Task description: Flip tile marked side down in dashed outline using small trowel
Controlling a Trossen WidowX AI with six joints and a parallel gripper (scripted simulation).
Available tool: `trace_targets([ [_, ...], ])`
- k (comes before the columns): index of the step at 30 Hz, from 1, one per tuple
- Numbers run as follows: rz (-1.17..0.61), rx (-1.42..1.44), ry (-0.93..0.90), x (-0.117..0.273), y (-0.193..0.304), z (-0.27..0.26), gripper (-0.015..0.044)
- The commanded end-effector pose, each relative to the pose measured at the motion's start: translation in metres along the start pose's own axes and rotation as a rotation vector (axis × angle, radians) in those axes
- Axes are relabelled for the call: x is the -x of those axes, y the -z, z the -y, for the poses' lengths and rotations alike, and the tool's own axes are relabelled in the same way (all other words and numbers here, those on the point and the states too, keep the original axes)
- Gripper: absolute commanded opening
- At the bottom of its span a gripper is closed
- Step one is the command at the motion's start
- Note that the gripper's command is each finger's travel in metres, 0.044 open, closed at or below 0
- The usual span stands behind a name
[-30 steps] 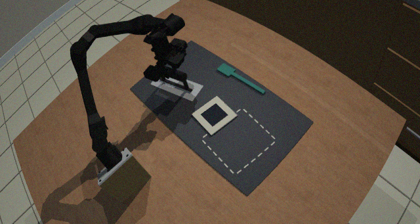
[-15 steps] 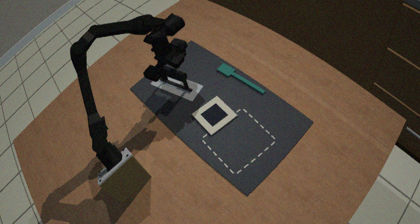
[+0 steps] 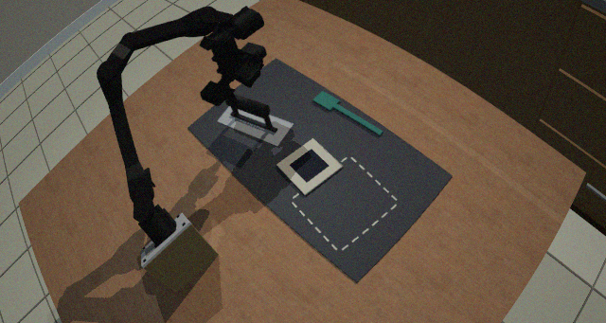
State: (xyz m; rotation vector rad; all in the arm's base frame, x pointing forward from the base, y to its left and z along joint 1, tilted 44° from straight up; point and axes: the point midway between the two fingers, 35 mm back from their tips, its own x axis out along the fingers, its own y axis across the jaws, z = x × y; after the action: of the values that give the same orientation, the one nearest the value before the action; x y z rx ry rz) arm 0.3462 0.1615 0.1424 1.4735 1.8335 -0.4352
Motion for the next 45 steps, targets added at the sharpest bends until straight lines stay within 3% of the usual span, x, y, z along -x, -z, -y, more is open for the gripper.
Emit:
trace_targets([
  [1,-0.007,0.008,0.012,-0.001,0.002,0.002,0.0270],
  [36,-0.006,0.052,0.012,-0.045,0.000,-0.001,0.0270],
  [41,-0.006,0.052,0.012,-0.045,0.000,-0.001,0.0139],
  [45,-0.006,0.052,0.012,-0.045,0.000,-0.001,0.0130],
])
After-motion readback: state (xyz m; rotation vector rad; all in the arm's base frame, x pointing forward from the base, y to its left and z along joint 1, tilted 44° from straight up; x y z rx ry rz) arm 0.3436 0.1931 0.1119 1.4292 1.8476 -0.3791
